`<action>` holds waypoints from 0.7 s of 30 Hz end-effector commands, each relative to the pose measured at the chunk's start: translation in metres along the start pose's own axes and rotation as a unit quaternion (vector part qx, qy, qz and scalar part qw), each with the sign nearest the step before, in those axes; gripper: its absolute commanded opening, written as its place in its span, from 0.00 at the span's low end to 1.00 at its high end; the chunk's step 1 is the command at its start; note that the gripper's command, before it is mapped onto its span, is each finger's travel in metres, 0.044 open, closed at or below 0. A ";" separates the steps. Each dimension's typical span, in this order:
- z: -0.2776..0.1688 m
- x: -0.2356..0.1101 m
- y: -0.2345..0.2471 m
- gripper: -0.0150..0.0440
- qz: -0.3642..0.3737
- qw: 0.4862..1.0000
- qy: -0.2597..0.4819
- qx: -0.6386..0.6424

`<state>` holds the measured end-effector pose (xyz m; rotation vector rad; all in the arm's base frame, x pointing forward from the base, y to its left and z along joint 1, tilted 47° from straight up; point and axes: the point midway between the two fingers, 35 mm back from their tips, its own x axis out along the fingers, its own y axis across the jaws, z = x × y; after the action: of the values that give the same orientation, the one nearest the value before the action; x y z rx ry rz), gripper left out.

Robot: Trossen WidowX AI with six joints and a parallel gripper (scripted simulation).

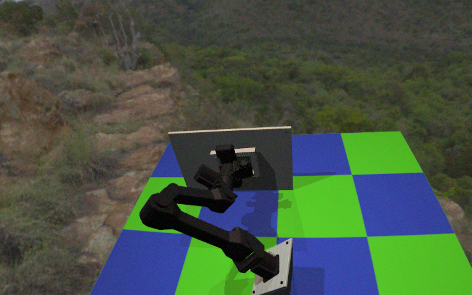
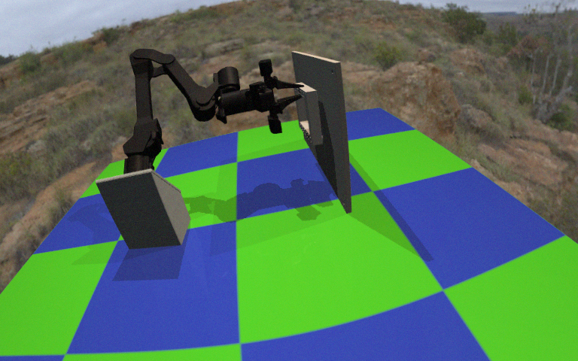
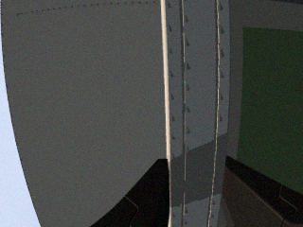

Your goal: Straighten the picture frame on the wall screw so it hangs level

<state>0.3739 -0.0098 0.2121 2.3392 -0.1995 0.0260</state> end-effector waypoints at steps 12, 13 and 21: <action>0.000 0.000 -0.001 0.39 0.000 1.000 0.000 0.024; 0.000 0.000 -0.001 0.43 0.000 1.000 0.000 0.024; 0.000 0.000 -0.001 0.69 0.000 1.000 0.000 0.024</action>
<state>0.3741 -0.0094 0.2114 2.3909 -0.2011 0.0322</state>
